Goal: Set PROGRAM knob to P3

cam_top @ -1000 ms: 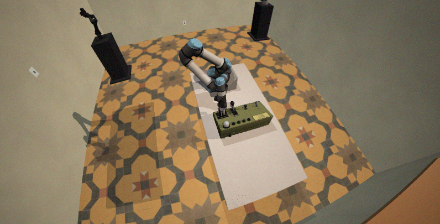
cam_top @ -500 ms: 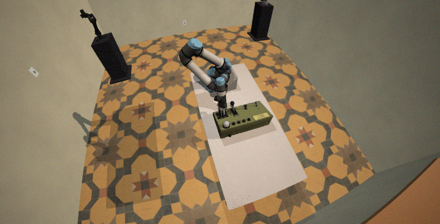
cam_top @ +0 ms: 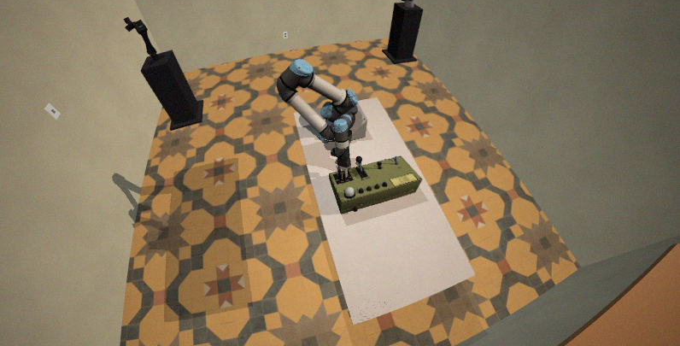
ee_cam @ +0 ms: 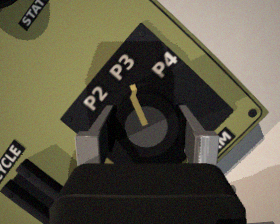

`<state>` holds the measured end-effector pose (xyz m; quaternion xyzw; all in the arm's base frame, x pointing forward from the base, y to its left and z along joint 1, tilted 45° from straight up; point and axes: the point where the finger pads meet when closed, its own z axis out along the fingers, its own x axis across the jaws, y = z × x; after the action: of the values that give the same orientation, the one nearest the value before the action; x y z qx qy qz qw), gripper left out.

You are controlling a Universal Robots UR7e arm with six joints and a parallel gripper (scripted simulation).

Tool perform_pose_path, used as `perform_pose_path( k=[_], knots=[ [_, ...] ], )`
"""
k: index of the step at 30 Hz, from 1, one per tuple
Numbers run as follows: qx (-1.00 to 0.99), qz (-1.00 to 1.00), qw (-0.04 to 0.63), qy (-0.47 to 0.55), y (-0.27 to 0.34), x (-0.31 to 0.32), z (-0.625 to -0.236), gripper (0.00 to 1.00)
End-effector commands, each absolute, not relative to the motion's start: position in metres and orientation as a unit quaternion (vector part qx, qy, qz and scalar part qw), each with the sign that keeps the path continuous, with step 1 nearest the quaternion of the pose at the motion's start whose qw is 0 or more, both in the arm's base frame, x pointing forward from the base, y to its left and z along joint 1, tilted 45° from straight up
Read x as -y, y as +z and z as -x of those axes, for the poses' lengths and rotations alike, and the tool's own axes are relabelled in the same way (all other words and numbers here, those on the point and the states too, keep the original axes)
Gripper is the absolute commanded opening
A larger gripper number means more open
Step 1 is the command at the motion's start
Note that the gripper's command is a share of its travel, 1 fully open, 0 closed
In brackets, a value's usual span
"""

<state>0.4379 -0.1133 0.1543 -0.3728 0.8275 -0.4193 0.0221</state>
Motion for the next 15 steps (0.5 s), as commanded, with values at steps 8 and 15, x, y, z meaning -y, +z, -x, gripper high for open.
perform_pose_path(
  k=[8, 15],
  knots=[
    [-0.827, 0.372, 0.023, -0.42, 0.1547, 0.1132, -0.438, 1.0],
    [-0.827, 0.372, 0.023, -0.42, 0.1547, 0.1132, -0.438, 1.0]
  ],
)
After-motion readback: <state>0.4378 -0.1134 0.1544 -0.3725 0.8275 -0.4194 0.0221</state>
